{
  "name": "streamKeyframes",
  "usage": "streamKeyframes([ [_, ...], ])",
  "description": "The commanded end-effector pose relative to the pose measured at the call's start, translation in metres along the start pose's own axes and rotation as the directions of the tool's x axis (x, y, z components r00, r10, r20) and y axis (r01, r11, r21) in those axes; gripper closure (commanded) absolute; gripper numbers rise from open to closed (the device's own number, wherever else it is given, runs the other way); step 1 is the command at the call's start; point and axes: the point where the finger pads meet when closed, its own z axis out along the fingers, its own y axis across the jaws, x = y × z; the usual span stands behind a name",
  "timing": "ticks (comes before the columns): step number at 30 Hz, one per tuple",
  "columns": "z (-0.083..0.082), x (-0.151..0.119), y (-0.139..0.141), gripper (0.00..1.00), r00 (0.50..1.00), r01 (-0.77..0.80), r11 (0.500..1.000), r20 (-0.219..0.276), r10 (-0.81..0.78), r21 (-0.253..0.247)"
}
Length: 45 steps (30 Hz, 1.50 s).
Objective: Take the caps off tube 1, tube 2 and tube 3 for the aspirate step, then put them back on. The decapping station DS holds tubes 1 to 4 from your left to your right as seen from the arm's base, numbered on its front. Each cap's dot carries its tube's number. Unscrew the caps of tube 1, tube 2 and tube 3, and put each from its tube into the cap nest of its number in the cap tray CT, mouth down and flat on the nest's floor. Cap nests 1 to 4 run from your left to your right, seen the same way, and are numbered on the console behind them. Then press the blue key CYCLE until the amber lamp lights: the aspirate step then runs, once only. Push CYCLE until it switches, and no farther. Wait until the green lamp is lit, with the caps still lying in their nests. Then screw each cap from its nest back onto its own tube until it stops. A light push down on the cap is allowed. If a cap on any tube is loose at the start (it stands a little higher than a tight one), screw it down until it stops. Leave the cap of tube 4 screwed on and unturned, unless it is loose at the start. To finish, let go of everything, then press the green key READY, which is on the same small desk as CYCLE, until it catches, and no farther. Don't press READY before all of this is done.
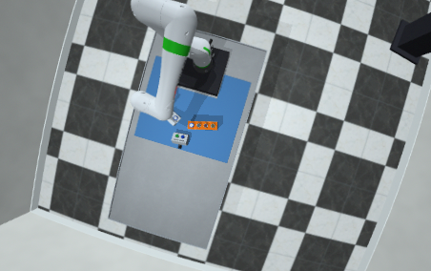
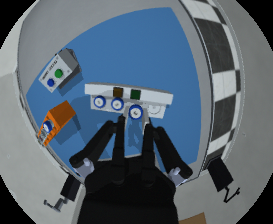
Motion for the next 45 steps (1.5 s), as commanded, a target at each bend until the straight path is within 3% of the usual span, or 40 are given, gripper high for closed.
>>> streamKeyframes([
  [1, 0.016, 0.001, 0.000, 1.00, 1.000, 0.000, 1.000, -0.001, 0.000, 0.000],
  [4, 0.029, 0.001, 0.000, 1.00, 1.000, 0.000, 1.000, -0.001, 0.000, 0.000],
  [41, 0.039, 0.001, 0.000, 1.00, 1.000, 0.000, 1.000, -0.001, 0.000, 0.000],
  [42, 0.039, 0.001, 0.000, 0.71, 1.000, 0.000, 1.000, -0.001, 0.000, 0.000],
  [45, 0.039, 0.001, 0.000, 0.71, 1.000, 0.000, 1.000, -0.001, 0.000, 0.000],
])
